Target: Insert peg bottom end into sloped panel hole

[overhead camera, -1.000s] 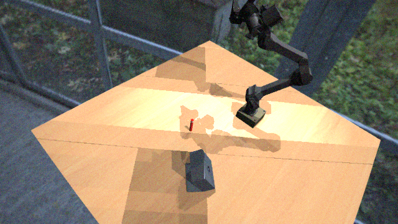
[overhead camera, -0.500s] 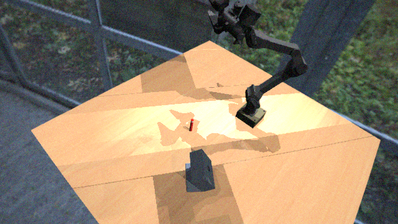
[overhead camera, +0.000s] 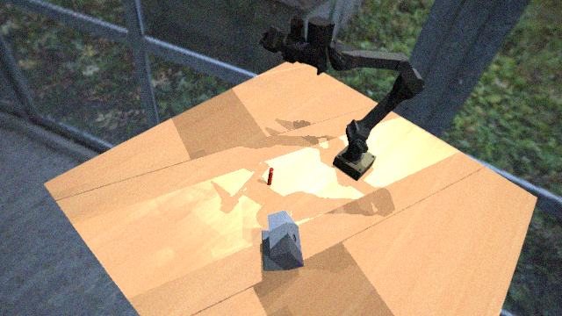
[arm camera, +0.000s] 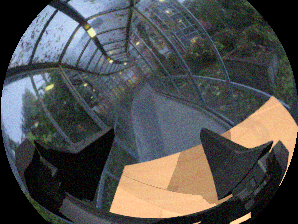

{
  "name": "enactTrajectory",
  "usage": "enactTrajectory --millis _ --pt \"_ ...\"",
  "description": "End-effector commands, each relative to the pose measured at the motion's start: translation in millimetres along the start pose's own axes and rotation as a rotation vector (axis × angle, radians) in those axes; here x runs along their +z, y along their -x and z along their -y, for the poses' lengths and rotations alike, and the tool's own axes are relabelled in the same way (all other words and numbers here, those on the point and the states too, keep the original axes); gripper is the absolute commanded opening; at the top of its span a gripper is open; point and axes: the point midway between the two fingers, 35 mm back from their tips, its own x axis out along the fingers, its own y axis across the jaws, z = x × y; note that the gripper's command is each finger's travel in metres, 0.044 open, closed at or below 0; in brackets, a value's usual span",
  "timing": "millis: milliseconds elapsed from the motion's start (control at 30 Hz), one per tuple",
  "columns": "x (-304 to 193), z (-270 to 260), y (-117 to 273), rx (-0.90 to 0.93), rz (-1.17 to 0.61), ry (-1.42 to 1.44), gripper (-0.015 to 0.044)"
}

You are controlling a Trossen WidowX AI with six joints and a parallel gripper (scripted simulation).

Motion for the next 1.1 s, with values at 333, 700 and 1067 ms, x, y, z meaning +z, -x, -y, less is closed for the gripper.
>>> enactTrajectory --millis 333,700,1067 --pt "-113 -9 -9 0.039 -0.4 0.415 0.044" --pt "-192 2 5 0.106 -0.715 0.748 0.044" --pt "-258 22 36 0.217 -1.038 1.046 0.044"
